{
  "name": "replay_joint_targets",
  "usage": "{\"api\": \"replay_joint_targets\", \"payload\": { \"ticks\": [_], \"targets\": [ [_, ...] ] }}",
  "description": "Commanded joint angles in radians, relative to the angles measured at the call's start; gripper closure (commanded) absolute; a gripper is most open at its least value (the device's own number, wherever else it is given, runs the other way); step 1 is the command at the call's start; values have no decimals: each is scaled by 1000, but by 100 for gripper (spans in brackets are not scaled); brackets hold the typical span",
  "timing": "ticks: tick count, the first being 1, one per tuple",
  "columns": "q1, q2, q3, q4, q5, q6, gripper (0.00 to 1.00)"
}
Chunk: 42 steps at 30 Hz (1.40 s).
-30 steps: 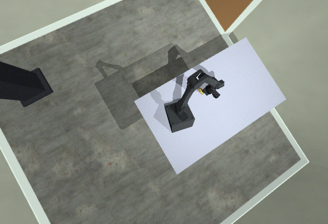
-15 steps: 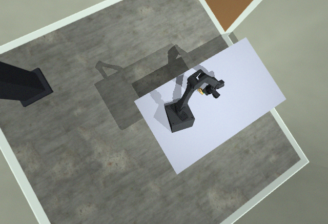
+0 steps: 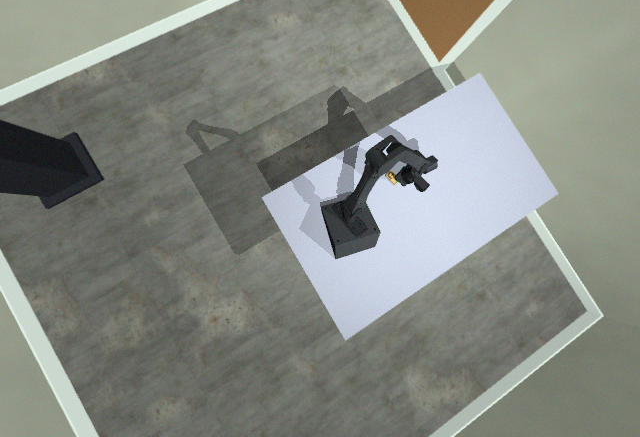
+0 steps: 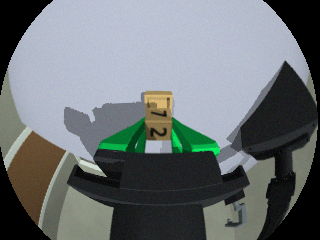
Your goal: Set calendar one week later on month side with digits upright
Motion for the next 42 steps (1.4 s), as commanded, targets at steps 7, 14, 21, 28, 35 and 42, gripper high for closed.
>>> {"api": "replay_joint_targets", "payload": {
  "ticks": [7,14,21,28,35,42],
  "targets": [
    [-23,22,29,-1,12,7,74],
    [-23,22,29,-1,12,7,74],
    [-23,22,29,-1,12,7,74],
    [-23,23,29,16,12,9,74],
    [-20,27,26,25,12,13,74],
    [4,36,-22,44,13,20,74]
  ]
}}
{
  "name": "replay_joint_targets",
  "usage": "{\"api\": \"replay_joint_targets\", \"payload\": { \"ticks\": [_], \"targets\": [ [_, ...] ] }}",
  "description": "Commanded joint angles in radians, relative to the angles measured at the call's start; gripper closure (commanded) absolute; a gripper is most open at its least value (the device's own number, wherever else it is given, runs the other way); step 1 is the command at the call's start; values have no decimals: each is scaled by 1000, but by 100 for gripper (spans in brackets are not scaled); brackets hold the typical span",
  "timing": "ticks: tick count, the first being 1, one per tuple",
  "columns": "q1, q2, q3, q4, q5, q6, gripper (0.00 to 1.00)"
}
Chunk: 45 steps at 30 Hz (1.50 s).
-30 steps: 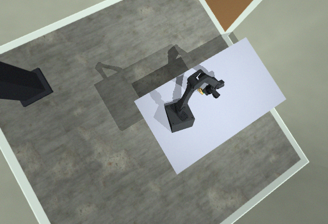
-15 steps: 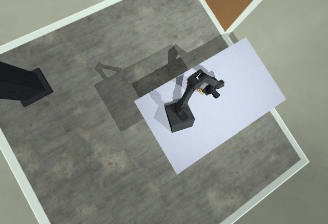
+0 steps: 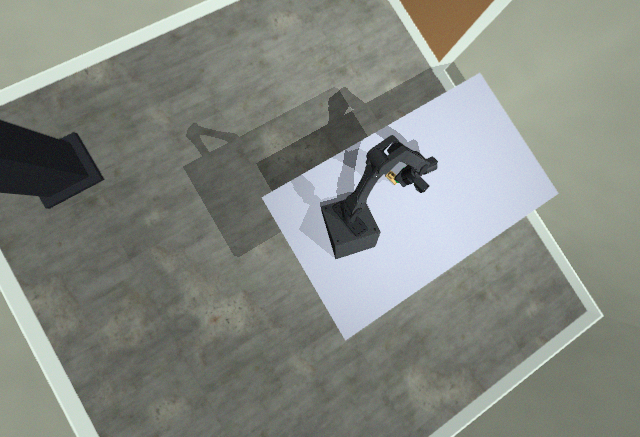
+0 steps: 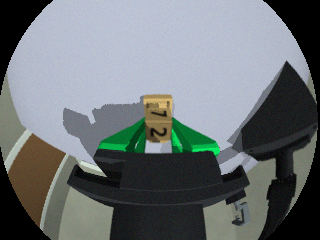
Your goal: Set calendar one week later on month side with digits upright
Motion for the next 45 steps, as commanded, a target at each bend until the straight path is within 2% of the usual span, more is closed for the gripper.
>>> {"api": "replay_joint_targets", "payload": {
  "ticks": [1,6,20,45],
  "targets": [
    [8,17,-19,27,13,12,74],
    [-7,22,-24,38,13,18,74],
    [23,41,-36,80,14,34,74],
    [19,41,-33,87,14,36,74]
  ]
}}
